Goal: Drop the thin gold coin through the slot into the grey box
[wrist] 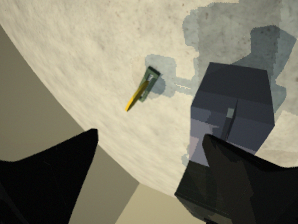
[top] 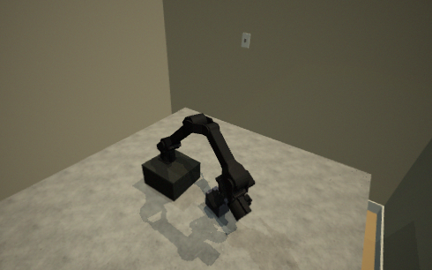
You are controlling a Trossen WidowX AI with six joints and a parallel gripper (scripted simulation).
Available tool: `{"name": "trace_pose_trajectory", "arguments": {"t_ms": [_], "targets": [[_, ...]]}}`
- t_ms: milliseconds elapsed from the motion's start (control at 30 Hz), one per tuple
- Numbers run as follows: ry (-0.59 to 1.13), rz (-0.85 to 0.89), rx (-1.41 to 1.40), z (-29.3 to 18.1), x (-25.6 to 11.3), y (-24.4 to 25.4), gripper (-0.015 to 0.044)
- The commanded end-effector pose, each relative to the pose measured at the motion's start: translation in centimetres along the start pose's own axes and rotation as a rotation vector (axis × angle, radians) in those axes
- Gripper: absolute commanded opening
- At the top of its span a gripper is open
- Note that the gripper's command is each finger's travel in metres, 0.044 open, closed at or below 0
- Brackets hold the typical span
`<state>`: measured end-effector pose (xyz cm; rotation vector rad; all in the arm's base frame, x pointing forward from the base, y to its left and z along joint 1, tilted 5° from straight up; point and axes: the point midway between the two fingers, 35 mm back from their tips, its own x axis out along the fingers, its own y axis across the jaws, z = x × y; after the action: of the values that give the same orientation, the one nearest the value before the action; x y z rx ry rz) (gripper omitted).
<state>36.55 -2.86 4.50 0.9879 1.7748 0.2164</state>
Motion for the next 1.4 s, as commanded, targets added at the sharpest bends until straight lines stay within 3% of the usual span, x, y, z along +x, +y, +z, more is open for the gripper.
{"name": "trace_pose_trajectory", "arguments": {"t_ms": [0,133,267,400,467,833,967,1367], "targets": [[-0.002,-0.011,0.006,-0.1,0.1,0.1,0.0374],[-0.087,-0.221,0.13,-1.9,2.3,2.2,0.0269],[-0.299,-0.385,0.27,-3.9,4.2,4.7,0.0164],[-0.566,-0.409,0.393,-5.9,5.4,7.3,0.0161],[-0.613,-0.398,0.413,-6.3,5.5,7.8,0.0161],[-0.613,-0.398,0.413,-6.3,5.5,7.8,0.0161],[-0.613,-0.398,0.413,-4.8,7.9,6.3,0.0161],[-0.613,-0.398,0.413,-3.9,9.2,5.5,0.0161]]}}
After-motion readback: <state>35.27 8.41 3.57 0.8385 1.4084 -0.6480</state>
